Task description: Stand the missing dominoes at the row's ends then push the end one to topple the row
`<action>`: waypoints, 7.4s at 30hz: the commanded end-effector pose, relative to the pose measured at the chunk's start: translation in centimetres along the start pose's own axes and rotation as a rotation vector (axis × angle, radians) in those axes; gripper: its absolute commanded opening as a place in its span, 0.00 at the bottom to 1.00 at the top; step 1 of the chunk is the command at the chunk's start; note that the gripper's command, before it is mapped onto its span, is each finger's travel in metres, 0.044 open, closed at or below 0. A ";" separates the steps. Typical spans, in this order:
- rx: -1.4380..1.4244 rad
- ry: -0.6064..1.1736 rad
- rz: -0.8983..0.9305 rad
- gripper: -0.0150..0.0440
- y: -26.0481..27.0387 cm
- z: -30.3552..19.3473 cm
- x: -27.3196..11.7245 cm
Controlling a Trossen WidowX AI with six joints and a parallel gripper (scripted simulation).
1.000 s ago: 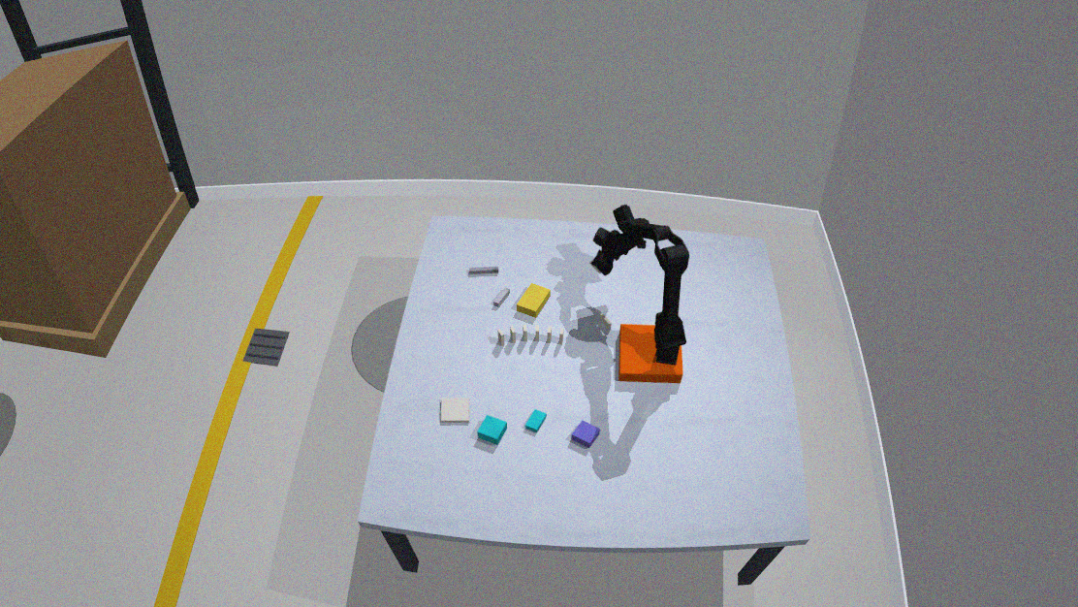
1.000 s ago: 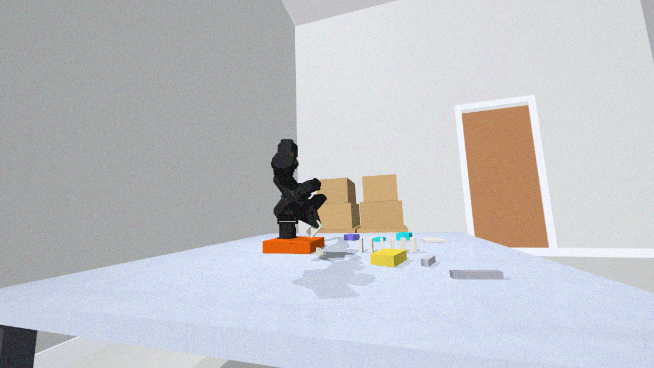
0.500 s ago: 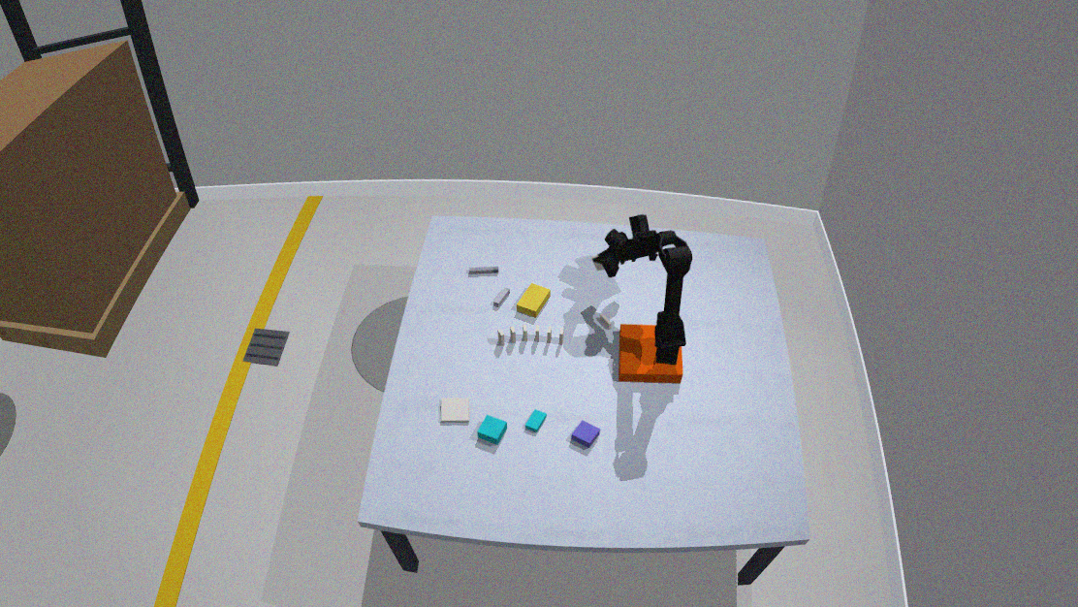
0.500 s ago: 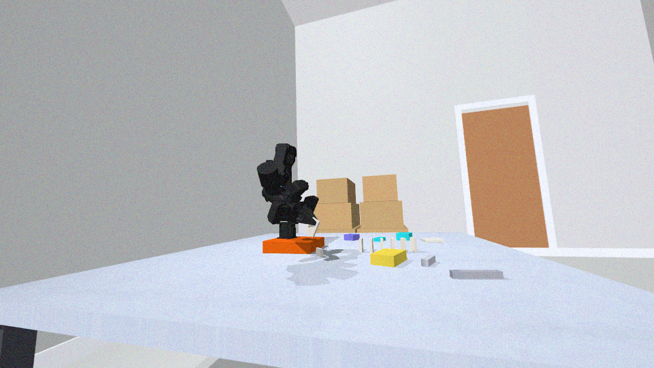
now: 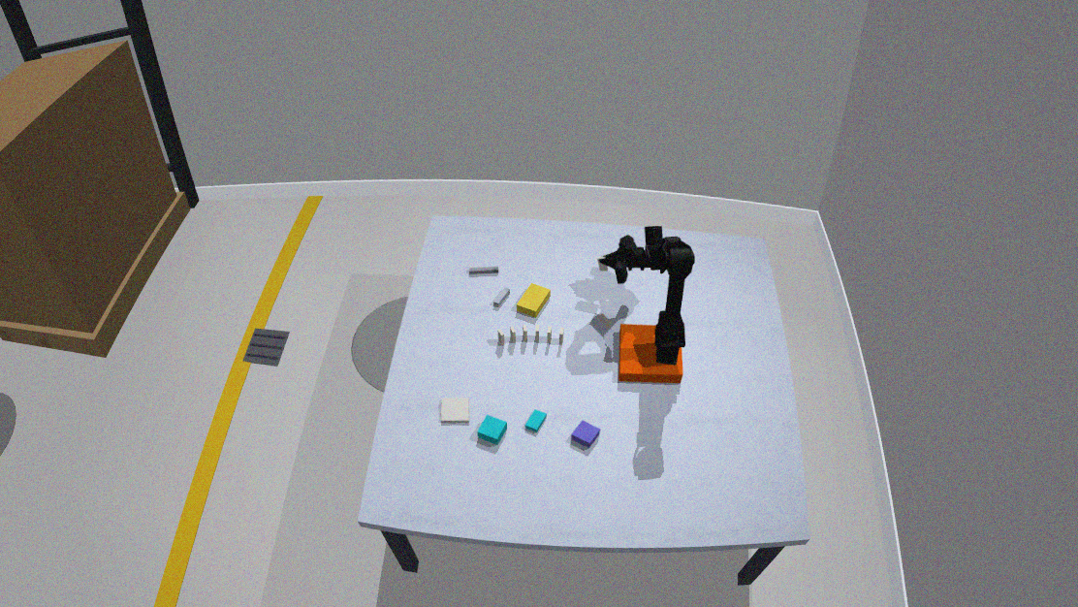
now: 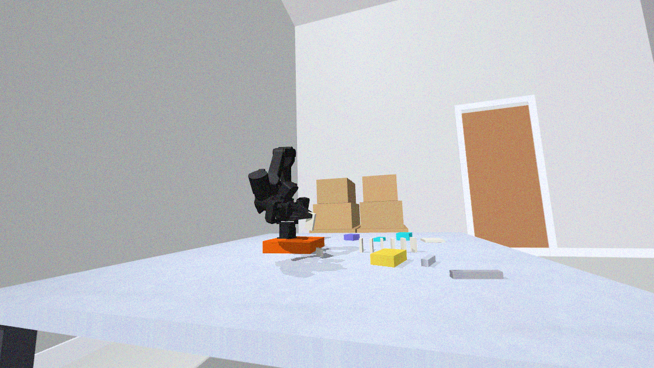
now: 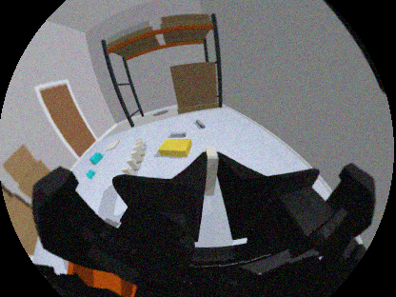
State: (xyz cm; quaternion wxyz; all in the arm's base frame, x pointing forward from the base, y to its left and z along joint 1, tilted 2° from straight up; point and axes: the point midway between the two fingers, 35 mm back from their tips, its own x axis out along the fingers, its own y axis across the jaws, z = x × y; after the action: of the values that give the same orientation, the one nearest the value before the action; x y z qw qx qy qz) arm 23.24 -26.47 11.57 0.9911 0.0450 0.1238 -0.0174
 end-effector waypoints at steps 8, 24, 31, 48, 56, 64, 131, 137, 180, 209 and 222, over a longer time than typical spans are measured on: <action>-0.081 -0.148 0.080 0.30 2.9 0.0 -2.6; -0.110 -0.184 0.108 0.30 4.0 -0.2 -3.5; -0.111 -0.184 0.108 0.30 4.0 -0.2 -3.5; -0.117 -0.183 0.109 0.30 2.9 -3.6 -1.9; -0.120 -0.183 0.109 0.30 2.6 -5.4 -1.2; -0.123 -0.183 0.109 0.30 2.6 -7.2 -0.6; -0.371 -0.019 -0.099 1.00 -2.8 -4.3 1.1; -0.661 0.317 -0.092 1.00 -5.4 -3.9 4.3; -1.506 1.004 1.030 1.00 4.3 -1.2 0.6; -1.506 1.004 1.030 0.78 3.6 -8.9 2.8; -1.506 1.004 1.030 0.44 3.6 -8.9 2.8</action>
State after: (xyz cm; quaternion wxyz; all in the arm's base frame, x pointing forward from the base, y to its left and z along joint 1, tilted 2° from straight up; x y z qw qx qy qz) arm 24.03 -22.04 2.65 0.4868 -0.5356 0.4649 0.5100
